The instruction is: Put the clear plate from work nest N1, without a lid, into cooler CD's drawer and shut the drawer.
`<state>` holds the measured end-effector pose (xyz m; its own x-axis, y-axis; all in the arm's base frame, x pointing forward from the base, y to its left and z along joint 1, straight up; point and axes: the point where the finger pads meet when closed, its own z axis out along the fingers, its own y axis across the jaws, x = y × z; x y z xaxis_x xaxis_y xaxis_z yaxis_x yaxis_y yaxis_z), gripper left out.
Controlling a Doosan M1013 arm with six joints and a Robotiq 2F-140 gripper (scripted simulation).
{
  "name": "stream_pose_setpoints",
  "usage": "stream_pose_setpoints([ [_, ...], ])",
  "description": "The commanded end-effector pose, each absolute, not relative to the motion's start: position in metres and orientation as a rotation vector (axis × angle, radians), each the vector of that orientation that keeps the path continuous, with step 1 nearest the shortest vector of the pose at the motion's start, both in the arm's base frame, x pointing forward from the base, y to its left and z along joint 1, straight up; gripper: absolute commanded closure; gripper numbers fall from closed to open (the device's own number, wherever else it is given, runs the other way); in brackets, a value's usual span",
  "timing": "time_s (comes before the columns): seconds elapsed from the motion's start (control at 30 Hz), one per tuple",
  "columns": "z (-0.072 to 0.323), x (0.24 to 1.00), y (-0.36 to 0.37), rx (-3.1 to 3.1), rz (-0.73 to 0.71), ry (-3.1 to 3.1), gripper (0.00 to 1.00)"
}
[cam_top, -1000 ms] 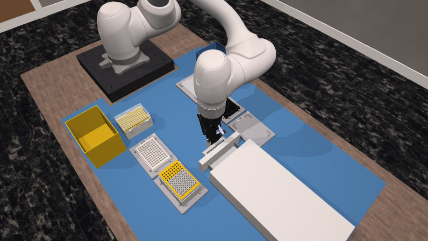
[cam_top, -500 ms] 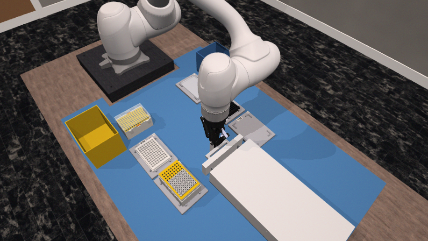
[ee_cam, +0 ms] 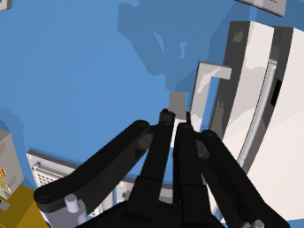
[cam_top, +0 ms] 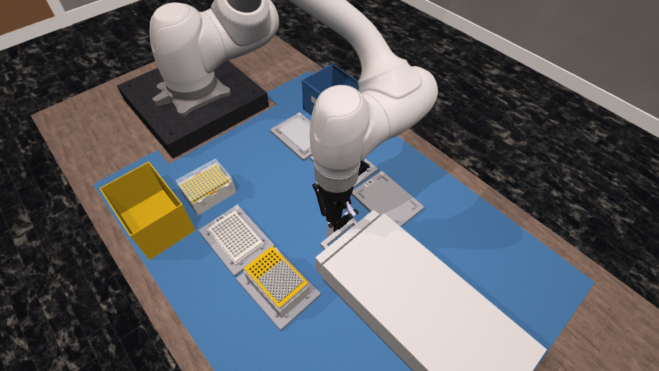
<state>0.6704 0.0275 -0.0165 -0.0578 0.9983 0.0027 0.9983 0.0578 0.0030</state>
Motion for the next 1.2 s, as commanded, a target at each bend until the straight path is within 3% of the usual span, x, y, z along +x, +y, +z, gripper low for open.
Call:
stream_pose_setpoints([
  [0.0,-0.0164,0.6746,0.0278,2.156,0.007,2.285,1.00],
  [1.17,-0.0164,0.6826,0.0283,2.156,0.007,2.285,1.00],
])
